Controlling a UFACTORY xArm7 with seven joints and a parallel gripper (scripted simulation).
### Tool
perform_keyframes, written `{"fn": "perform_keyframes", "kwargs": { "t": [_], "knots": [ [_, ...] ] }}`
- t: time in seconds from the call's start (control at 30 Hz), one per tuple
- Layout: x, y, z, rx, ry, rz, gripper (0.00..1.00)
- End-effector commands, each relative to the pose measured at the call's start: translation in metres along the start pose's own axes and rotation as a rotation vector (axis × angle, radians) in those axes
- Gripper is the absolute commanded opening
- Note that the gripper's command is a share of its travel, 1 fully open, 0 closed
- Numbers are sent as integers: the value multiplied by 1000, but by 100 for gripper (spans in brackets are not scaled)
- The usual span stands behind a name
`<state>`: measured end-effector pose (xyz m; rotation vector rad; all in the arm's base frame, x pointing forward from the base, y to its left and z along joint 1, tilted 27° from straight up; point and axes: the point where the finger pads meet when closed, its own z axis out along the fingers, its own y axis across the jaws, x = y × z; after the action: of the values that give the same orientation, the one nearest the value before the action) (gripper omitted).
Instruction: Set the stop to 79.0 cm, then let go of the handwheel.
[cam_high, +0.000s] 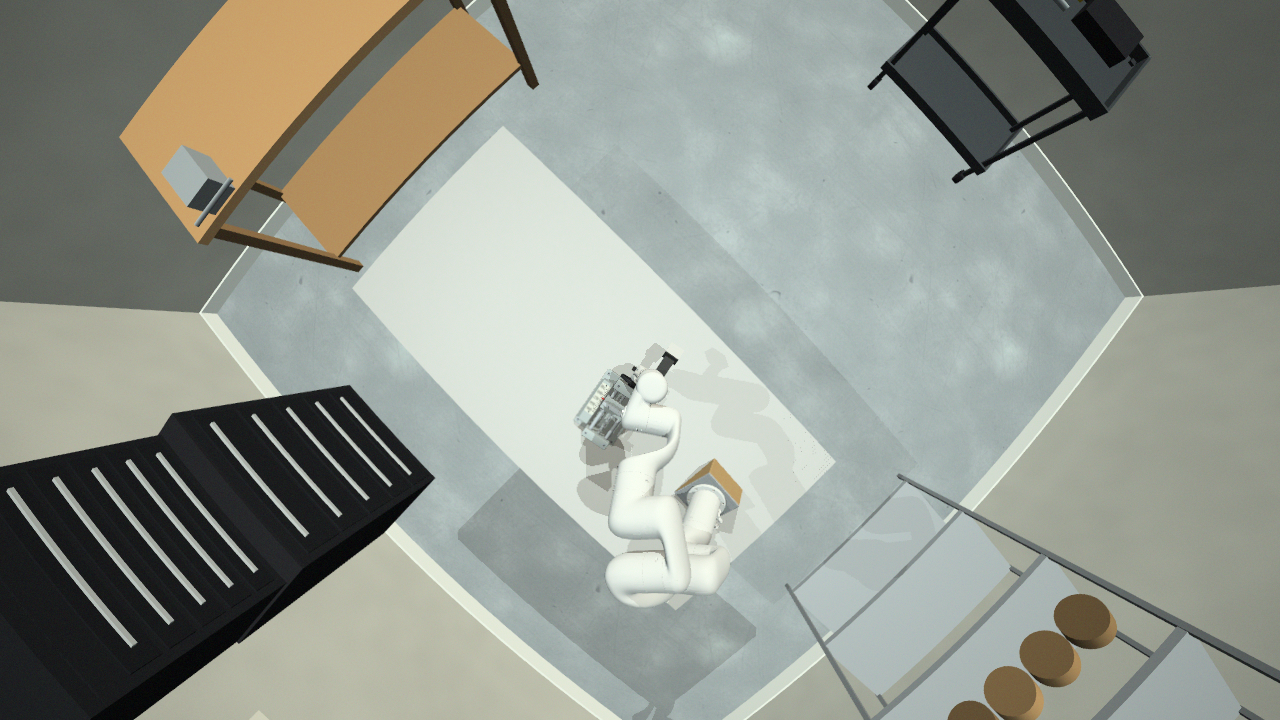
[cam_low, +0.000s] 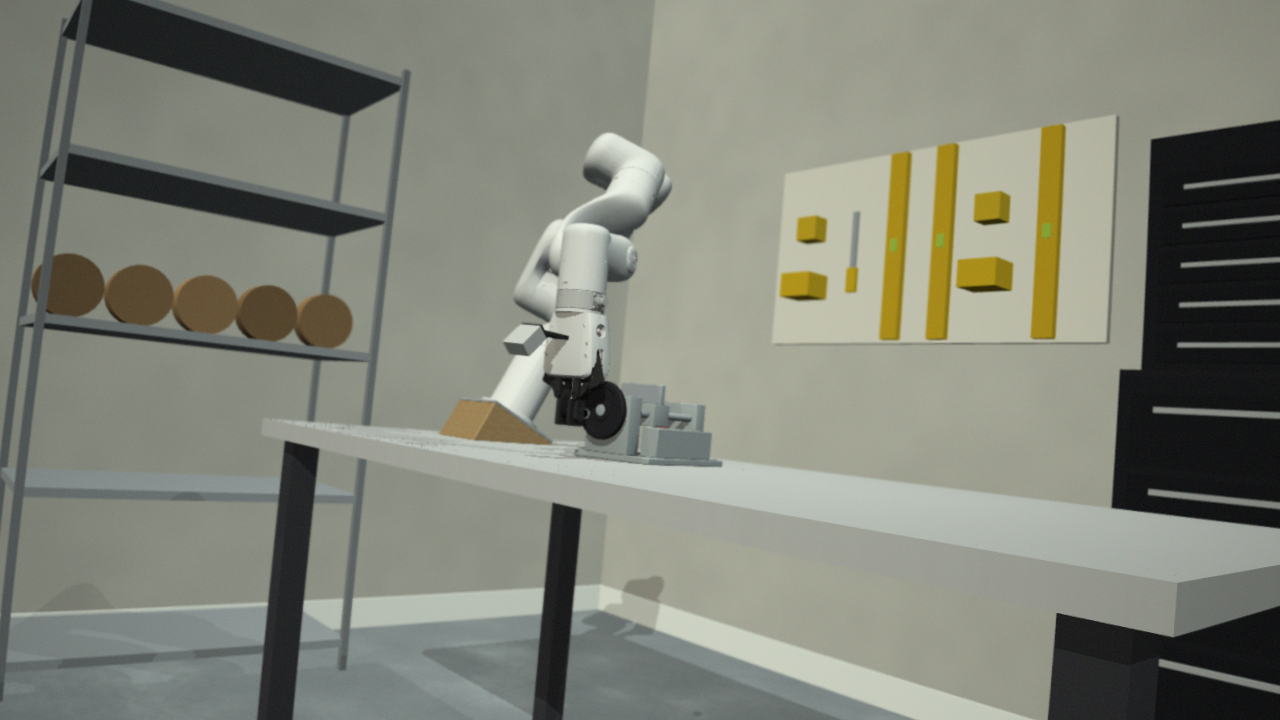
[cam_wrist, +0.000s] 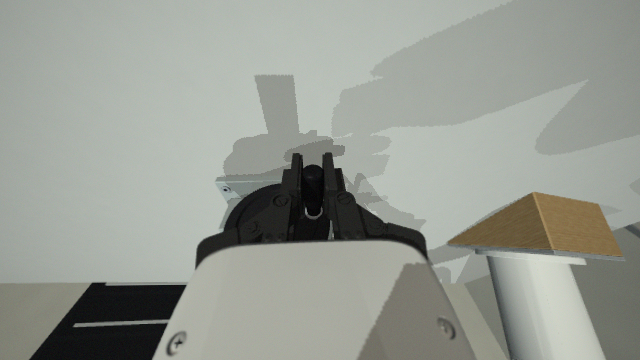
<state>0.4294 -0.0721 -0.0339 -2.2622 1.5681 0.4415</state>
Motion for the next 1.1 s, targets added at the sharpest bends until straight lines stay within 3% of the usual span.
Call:
{"fn": "perform_keyframes", "kwargs": {
  "t": [0.0, 0.53, 1.07],
  "knots": [
    [1, -6, 10, 3, 3, 0, 6],
    [2, -32, 22, 3, 3, 0, 6],
    [1, -59, 6, 3, 3, 0, 6]
  ]
}}
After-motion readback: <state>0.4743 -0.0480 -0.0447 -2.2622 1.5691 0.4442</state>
